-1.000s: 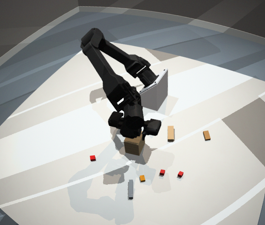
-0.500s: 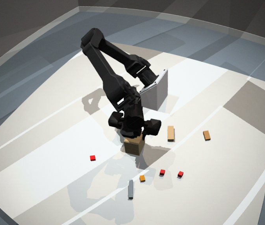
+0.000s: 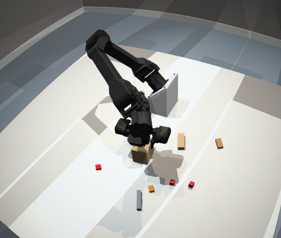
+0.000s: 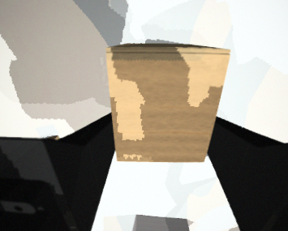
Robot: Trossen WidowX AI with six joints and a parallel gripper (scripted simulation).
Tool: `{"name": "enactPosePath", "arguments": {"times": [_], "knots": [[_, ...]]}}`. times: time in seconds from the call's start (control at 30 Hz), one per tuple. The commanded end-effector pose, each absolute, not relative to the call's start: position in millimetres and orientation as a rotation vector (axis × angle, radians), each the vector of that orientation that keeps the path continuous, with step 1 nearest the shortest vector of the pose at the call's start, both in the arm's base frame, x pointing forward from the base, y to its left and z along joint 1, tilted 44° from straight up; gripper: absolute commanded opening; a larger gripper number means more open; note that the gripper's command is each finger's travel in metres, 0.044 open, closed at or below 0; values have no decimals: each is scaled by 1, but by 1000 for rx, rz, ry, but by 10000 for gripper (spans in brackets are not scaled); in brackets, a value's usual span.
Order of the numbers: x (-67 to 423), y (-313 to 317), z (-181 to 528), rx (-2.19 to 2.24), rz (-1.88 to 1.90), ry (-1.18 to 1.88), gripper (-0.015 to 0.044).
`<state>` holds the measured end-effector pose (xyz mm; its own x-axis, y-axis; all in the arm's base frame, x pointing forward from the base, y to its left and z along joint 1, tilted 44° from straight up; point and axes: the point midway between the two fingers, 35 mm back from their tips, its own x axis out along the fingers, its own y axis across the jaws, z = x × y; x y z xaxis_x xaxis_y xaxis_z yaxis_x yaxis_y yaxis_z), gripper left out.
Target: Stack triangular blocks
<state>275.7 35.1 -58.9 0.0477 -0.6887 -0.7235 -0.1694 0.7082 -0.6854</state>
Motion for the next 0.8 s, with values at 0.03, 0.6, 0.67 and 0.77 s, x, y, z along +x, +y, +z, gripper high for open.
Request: {"name": "enactPosePath", "arguments": {"times": [0.03,0.6,0.67,0.77], "knots": [[276,35,-59,-739,-457,1502,0],[276,35,-59,-739,-457,1502,289],[276,35,-59,-739,-457,1502,341],[276,35,-59,-739,-457,1502,420]]}}
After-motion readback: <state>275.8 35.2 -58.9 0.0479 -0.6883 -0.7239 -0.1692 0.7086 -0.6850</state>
